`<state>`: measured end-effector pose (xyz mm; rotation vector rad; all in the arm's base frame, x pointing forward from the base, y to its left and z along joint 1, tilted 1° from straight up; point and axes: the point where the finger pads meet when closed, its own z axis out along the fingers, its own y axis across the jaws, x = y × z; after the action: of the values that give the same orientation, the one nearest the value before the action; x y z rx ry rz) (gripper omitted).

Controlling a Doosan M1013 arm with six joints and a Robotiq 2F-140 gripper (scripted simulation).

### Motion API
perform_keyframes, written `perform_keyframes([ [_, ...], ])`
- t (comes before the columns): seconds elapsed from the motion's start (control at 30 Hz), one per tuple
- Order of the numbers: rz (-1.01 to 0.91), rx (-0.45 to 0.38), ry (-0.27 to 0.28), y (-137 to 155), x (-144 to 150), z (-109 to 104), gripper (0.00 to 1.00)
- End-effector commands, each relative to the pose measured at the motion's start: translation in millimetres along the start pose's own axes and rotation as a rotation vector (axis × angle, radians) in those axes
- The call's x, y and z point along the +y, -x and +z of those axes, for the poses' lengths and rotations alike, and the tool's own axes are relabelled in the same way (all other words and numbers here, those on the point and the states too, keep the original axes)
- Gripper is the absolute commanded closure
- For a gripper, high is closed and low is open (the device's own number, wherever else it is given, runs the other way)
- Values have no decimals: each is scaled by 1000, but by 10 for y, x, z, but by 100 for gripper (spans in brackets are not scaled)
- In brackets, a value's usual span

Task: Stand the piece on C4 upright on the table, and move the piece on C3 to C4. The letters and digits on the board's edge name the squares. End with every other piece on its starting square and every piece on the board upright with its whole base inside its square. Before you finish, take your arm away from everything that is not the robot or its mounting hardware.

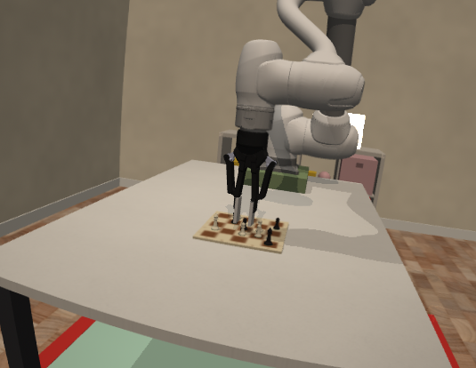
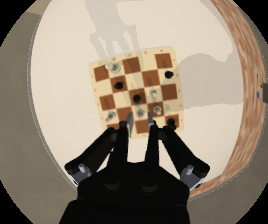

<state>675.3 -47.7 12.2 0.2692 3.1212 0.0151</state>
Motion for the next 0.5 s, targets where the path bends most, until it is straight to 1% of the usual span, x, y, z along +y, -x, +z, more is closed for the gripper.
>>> perform_keyframes([
  [0.0,0,0,0,0,0,53,80],
  [0.27,0,0,0,0,0,198,80],
  [0.47,0,0,0,0,0,234,80],
])
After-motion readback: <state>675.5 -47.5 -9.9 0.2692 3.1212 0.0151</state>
